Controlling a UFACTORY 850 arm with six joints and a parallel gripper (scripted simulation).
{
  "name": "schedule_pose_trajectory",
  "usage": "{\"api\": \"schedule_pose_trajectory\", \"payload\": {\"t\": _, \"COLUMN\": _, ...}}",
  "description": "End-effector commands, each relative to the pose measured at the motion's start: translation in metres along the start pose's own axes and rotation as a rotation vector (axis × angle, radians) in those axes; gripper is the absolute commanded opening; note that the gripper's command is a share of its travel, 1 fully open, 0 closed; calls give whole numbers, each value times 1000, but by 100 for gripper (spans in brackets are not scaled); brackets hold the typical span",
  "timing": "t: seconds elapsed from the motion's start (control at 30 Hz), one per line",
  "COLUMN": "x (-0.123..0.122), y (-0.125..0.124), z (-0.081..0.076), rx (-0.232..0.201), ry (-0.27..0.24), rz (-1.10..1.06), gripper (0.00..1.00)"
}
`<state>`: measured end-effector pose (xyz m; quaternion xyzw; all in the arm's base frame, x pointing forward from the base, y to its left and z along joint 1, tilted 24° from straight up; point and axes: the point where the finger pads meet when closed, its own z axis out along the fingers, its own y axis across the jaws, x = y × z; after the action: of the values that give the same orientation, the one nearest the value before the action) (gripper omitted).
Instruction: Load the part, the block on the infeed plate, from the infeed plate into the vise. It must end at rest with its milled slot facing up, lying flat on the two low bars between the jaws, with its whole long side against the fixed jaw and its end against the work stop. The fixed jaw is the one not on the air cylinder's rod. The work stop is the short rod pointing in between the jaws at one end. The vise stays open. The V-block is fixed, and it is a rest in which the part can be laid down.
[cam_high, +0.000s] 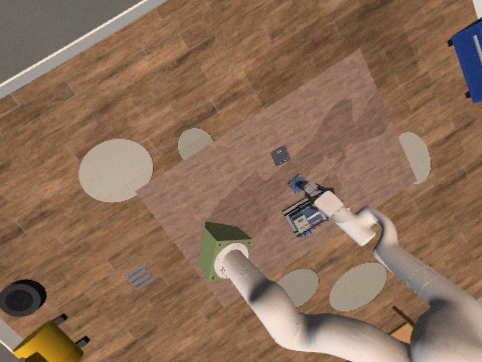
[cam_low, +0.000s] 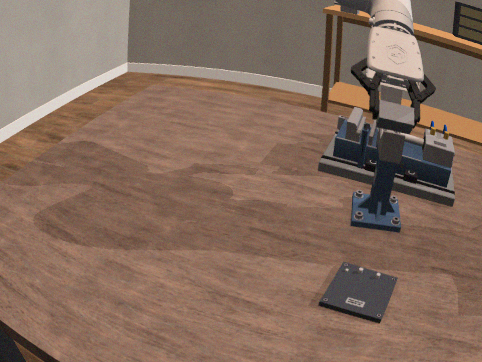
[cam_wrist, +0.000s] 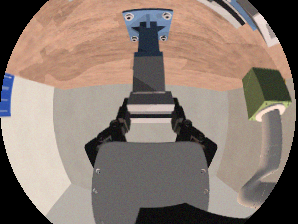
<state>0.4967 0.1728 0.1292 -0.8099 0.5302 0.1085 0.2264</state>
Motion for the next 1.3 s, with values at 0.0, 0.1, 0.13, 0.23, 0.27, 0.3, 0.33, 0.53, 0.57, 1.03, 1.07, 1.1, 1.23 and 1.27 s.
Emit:
{"api": "schedule_pose_trajectory", "payload": {"t": 0.0, "x": -1, "y": -1, "z": -1, "rx": 1, "ry": 0, "rz": -1, "gripper": 0}}
{"api": "schedule_pose_trajectory", "payload": {"t": 0.1, "x": -2, "y": -1, "z": -3, "rx": 1, "ry": 0, "rz": -1, "gripper": 0}}
{"api": "schedule_pose_trajectory", "payload": {"t": 0.13, "x": -2, "y": -1, "z": -3, "rx": 1, "ry": 0, "rz": -1, "gripper": 0}}
{"api": "schedule_pose_trajectory", "payload": {"t": 0.23, "x": -3, "y": -1, "z": -3, "rx": 1, "ry": 0, "rz": -1, "gripper": 0}}
{"api": "schedule_pose_trajectory", "payload": {"t": 0.27, "x": -3, "y": -1, "z": -4, "rx": 1, "ry": 0, "rz": -1, "gripper": 0}}
{"api": "schedule_pose_trajectory", "payload": {"t": 0.3, "x": -4, "y": -1, "z": -4, "rx": 1, "ry": 0, "rz": -1, "gripper": 0}}
{"api": "schedule_pose_trajectory", "payload": {"t": 0.33, "x": -4, "y": -1, "z": -4, "rx": 1, "ry": 0, "rz": -1, "gripper": 0}}
{"api": "schedule_pose_trajectory", "payload": {"t": 0.53, "x": -5, "y": -1, "z": -5, "rx": 1, "ry": 0, "rz": -1, "gripper": 0}}
{"api": "schedule_pose_trajectory", "payload": {"t": 0.57, "x": -6, "y": -1, "z": -6, "rx": 1, "ry": 0, "rz": -1, "gripper": 0}}
{"api": "schedule_pose_trajectory", "payload": {"t": 1.03, "x": -7, "y": -1, "z": -7, "rx": 1, "ry": 0, "rz": -1, "gripper": 0}}
{"api": "schedule_pose_trajectory", "payload": {"t": 1.07, "x": -7, "y": -1, "z": -7, "rx": 1, "ry": 0, "rz": -1, "gripper": 0}}
{"api": "schedule_pose_trajectory", "payload": {"t": 1.1, "x": -7, "y": -1, "z": -7, "rx": 1, "ry": 0, "rz": -1, "gripper": 0}}
{"api": "schedule_pose_trajectory", "payload": {"t": 1.23, "x": -7, "y": -1, "z": -7, "rx": 1, "ry": 0, "rz": -1, "gripper": 0}}
{"api": "schedule_pose_trajectory", "payload": {"t": 1.27, "x": -7, "y": -1, "z": -7, "rx": 1, "ry": 0, "rz": -1, "gripper": 0}}
